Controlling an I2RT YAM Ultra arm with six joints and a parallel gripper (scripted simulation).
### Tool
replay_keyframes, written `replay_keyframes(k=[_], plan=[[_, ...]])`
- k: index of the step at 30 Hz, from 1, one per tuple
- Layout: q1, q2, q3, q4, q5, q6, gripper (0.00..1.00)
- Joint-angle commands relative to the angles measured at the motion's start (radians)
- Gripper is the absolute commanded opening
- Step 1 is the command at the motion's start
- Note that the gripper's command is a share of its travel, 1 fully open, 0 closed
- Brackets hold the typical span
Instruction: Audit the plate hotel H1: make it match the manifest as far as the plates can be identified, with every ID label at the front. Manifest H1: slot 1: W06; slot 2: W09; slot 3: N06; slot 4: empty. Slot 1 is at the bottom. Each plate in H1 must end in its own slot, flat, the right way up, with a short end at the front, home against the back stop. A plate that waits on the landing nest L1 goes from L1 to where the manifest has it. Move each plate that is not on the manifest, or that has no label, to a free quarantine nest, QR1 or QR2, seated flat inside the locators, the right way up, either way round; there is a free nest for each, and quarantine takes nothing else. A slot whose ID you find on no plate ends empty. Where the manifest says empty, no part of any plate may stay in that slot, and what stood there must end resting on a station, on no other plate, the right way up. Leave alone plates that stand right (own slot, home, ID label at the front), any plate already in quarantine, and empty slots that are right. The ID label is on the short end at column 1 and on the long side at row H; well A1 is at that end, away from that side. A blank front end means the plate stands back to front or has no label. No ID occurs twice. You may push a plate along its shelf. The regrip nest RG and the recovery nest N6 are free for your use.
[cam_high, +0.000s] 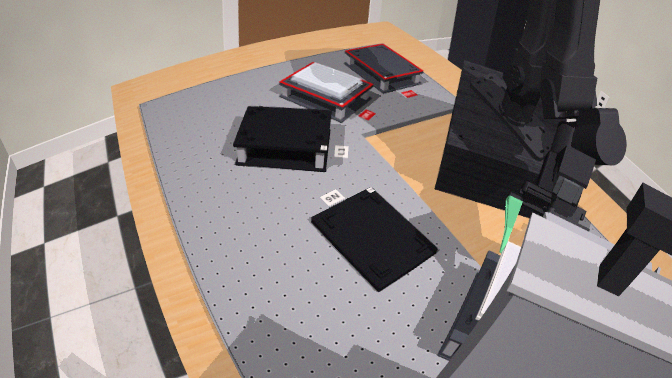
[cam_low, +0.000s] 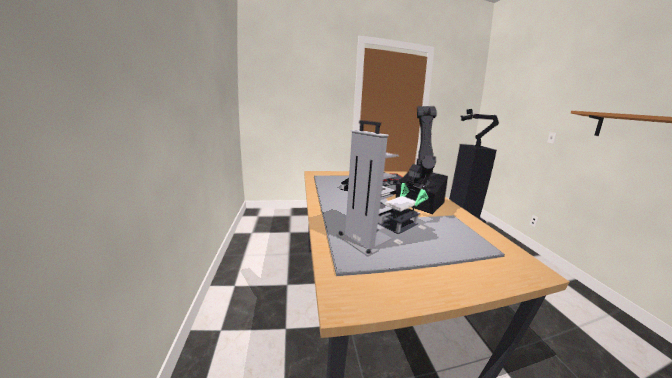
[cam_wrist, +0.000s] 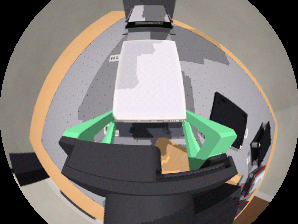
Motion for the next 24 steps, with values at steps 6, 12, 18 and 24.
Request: replay_keyframes(k=[6, 12, 18, 24], plan=[[-0.008, 0.046, -0.024, 0.069, -0.001, -0.006, 0.86], [-0.011, 0.075, -0.029, 0.102, -0.003, -0.008, 0.86], [-0.010, 0.096, -0.031, 0.126, -0.003, -0.008, 0.86], [-0.014, 0.126, -0.033, 0.159, -0.005, -0.009, 0.86]])
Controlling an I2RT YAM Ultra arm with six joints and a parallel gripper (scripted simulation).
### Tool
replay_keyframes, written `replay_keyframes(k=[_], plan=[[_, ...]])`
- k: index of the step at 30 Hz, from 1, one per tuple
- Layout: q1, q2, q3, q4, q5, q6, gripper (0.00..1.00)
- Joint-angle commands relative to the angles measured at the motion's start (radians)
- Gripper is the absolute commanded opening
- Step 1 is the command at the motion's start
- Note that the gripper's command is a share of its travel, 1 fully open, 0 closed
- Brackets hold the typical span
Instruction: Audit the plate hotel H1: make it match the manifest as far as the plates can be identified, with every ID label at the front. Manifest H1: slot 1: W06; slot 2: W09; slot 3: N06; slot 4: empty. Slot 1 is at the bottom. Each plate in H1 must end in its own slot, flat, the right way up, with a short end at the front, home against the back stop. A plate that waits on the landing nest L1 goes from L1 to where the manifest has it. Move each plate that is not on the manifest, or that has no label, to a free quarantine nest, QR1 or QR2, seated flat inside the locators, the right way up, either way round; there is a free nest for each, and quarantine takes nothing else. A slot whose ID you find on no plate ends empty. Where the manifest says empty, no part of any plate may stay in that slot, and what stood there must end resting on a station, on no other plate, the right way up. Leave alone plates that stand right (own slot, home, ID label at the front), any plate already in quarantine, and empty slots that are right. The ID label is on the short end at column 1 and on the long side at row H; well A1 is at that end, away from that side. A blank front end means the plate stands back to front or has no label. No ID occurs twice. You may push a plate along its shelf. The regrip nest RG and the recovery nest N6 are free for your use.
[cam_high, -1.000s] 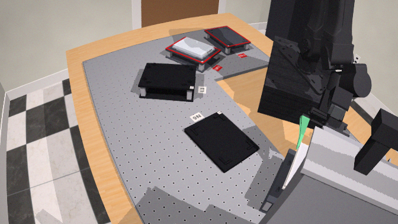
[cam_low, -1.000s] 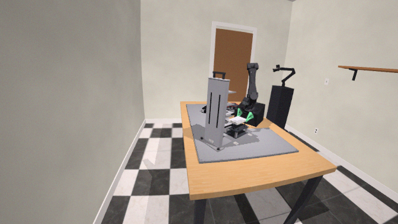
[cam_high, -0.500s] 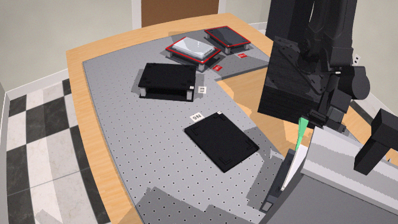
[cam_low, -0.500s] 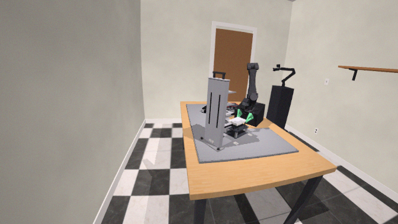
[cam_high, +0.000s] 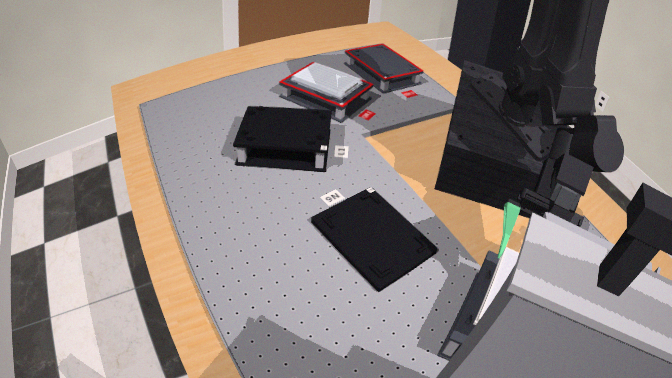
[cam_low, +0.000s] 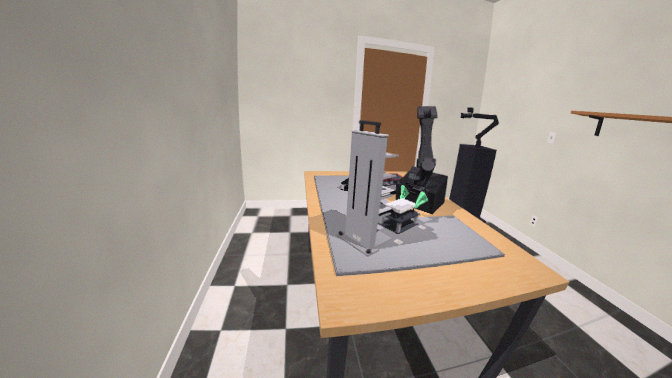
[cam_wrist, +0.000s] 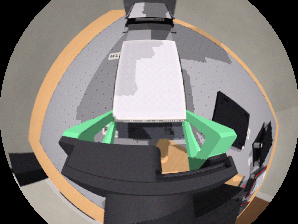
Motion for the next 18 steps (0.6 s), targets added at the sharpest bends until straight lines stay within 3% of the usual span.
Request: replay_keyframes(k=[1, 7, 8, 18], plan=[[-0.009, 0.023, -0.028, 0.048, 0.000, -0.006, 0.86], [-0.009, 0.044, -0.030, 0.072, -0.001, -0.007, 0.86], [-0.013, 0.075, -0.012, 0.108, -0.003, -0.009, 0.86], [-0.012, 0.130, -0.036, 0.166, -0.004, -0.010, 0.86]])
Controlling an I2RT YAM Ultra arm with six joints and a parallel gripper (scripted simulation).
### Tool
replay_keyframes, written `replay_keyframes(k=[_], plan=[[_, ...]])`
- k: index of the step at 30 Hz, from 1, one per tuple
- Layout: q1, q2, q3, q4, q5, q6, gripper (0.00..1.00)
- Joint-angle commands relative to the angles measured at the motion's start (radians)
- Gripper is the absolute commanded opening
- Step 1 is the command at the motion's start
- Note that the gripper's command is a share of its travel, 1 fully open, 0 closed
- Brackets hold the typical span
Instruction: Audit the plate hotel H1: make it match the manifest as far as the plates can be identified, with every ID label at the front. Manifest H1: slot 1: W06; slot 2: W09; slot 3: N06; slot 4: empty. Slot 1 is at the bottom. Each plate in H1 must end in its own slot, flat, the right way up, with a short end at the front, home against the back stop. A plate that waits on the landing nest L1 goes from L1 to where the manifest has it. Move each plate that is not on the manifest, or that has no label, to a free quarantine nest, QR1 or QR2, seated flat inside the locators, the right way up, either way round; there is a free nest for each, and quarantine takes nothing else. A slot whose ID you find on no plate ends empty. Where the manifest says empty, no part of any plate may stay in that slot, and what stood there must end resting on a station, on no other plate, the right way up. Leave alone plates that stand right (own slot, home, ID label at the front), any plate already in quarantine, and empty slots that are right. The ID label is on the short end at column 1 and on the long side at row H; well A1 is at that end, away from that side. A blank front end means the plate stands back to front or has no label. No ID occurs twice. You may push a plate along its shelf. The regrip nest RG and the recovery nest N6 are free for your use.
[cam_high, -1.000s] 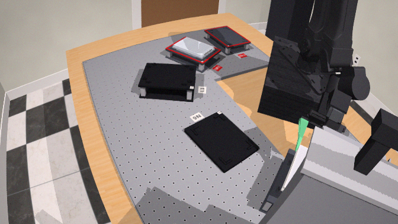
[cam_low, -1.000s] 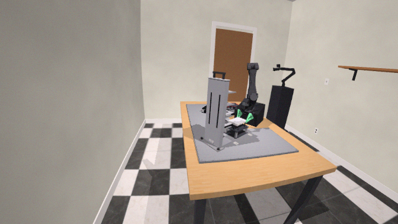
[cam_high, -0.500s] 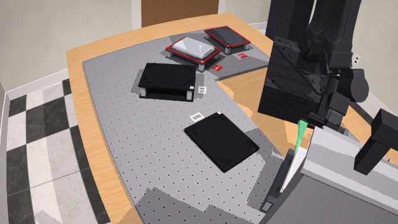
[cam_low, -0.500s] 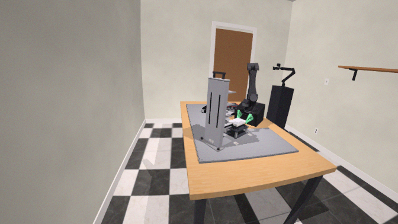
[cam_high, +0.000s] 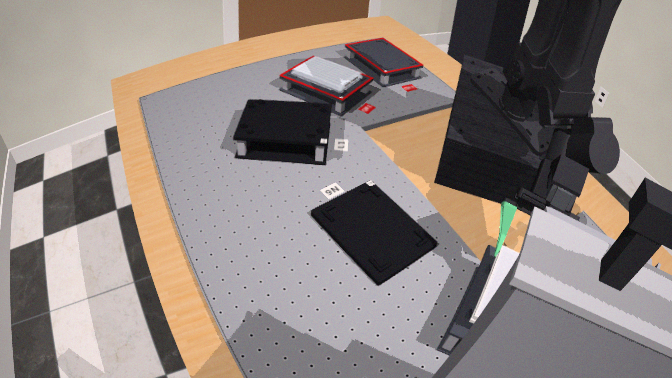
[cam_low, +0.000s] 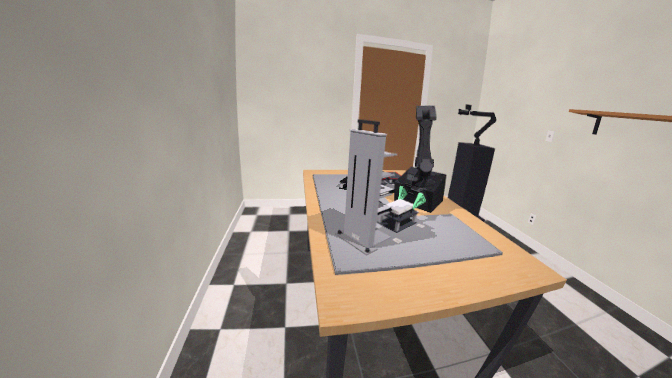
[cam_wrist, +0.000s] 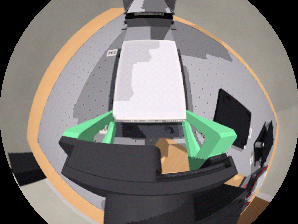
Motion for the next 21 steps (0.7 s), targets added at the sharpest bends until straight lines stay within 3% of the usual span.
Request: replay_keyframes(k=[1, 21], plan=[[-0.006, 0.024, -0.023, 0.053, 0.001, -0.005, 0.86], [-0.011, 0.100, -0.024, 0.129, -0.002, -0.008, 0.86]])
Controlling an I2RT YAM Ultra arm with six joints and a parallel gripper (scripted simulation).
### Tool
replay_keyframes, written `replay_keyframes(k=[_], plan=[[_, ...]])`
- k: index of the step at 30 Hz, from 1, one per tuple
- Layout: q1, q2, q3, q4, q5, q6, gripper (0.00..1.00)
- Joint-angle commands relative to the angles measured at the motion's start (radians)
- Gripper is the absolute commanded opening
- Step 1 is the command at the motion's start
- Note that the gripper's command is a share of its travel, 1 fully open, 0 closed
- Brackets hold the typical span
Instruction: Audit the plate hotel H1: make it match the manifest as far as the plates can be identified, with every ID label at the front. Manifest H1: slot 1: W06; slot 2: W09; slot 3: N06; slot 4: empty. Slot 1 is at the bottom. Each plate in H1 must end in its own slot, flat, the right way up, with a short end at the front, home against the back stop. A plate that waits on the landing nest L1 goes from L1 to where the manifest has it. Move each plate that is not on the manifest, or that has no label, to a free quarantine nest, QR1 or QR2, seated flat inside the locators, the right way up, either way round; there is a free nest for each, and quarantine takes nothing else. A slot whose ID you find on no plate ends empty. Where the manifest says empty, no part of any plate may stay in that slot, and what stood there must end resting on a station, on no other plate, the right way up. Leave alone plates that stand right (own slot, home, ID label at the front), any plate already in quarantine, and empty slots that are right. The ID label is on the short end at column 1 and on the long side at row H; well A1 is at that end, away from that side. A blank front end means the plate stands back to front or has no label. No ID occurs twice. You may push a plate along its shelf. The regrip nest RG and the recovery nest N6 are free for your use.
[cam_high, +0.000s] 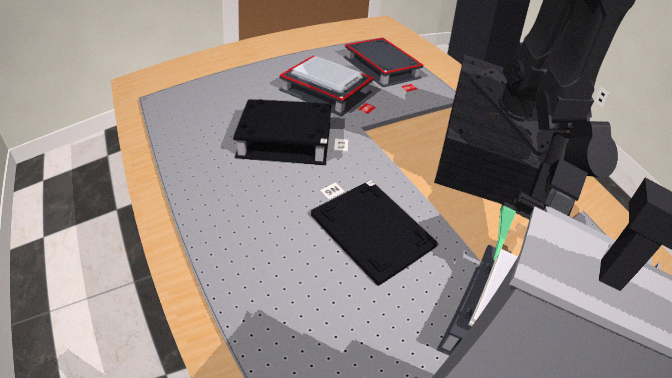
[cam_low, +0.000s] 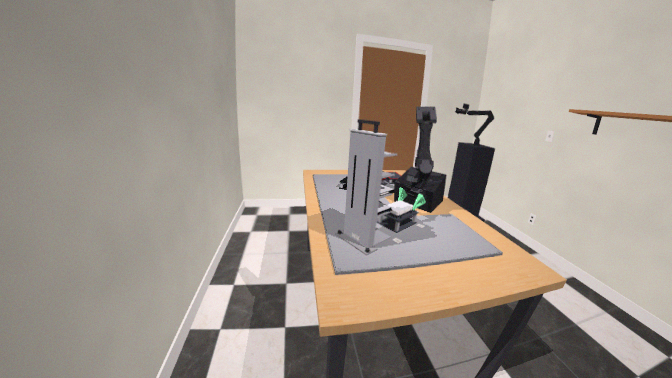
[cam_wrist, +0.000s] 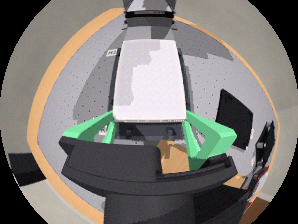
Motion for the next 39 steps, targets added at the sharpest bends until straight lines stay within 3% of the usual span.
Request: replay_keyframes(k=[1, 20, 21, 33, 34, 39], plan=[[-0.006, 0.018, -0.024, 0.036, 0.000, -0.005, 0.86], [-0.005, 0.103, -0.004, 0.130, -0.003, -0.005, 0.86], [-0.005, 0.103, -0.004, 0.130, -0.003, -0.005, 0.93], [-0.005, 0.103, -0.004, 0.130, -0.003, -0.005, 0.93], [-0.005, 0.103, -0.004, 0.130, -0.003, -0.005, 1.00], [-0.005, 0.103, -0.004, 0.131, -0.003, -0.005, 1.00]])
